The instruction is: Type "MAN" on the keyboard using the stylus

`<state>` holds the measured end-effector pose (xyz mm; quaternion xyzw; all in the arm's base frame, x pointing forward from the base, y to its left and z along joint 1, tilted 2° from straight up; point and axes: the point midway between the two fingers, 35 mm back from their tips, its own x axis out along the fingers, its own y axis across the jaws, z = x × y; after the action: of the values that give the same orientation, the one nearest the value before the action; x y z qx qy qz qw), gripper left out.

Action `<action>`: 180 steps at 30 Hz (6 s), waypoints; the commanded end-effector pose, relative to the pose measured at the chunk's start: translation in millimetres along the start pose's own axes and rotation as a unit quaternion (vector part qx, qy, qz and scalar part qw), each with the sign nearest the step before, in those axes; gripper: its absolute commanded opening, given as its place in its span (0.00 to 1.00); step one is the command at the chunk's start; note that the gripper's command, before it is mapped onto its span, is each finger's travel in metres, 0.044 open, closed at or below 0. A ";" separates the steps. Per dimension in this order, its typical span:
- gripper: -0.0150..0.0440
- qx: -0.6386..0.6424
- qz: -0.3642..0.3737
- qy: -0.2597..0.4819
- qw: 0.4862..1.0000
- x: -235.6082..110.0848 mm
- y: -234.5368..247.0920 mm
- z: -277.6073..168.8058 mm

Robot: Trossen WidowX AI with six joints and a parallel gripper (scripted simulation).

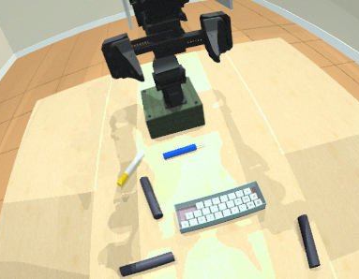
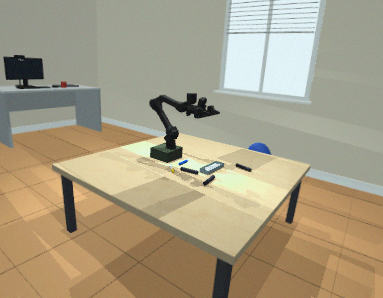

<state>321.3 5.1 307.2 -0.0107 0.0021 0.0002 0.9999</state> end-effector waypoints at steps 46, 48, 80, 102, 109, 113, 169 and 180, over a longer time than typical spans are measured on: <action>0.25 -0.005 -0.008 0.697 0.717 29.1 30.0 -301.8; 0.25 -0.005 -0.008 0.697 0.717 29.1 30.0 -301.8; 0.25 -0.006 -0.009 0.697 0.717 -1.9 -8.6 -302.5; 0.25 -0.004 -0.007 0.697 0.717 -1.6 69.1 -303.7; 0.25 -0.004 -0.007 0.697 0.717 -1.6 69.1 -303.7; 0.25 -0.003 -0.007 0.697 0.717 -0.9 70.0 -266.0; 0.25 0.023 -0.025 0.861 0.507 -186.9 -7.6 -348.0; 0.25 0.023 -0.025 0.861 0.508 -168.6 -8.8 -347.2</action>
<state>143.5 -10.7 -38.6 0.0183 0.8625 -0.0367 0.5044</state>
